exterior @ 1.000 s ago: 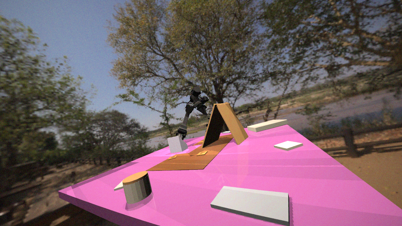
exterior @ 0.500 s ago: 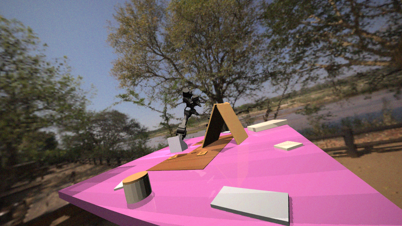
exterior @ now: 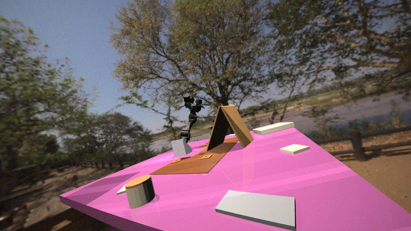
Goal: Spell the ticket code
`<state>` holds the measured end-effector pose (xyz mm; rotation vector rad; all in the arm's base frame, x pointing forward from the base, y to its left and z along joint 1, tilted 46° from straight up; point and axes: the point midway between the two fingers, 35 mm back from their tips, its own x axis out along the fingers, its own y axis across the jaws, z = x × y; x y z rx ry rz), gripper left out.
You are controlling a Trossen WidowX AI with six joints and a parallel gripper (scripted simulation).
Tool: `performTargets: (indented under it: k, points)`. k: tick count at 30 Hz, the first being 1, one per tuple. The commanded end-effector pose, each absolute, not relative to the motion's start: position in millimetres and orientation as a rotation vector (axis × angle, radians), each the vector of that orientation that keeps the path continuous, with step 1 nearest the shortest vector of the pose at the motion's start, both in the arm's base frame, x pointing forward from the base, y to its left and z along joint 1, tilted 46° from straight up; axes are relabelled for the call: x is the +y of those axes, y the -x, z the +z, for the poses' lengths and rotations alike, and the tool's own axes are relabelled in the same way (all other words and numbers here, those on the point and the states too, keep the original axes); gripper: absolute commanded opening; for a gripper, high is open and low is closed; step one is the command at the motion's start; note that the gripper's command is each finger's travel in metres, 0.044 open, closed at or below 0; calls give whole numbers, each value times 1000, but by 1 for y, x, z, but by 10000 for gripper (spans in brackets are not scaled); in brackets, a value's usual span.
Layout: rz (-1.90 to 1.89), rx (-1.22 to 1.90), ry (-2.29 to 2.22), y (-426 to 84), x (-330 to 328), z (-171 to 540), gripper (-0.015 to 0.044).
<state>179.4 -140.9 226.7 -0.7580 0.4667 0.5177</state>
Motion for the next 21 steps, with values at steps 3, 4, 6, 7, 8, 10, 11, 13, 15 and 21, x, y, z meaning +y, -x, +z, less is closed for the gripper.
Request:
performTargets:
  k: [3, 4, 6, 7, 8, 10, 11, 13, 15, 21]
  points:
    - [517, 461, 765, -179, -140, 227, 440]
    - [517, 461, 765, -179, -140, 227, 440]
    - [518, 472, 709, -181, -136, 226, 387]
    - [520, 487, 640, -184, -132, 223, 361]
    - [521, 506, 555, -187, -127, 221, 340]
    - [522, 550, 387, -193, -115, 215, 340]
    - [521, 574, 304, -196, -110, 213, 340]
    - [516, 627, 139, -201, -98, 207, 340]
    - [506, 684, -23, -205, -86, 202, 340]
    - [441, 886, -487, -214, -48, 186, 340]
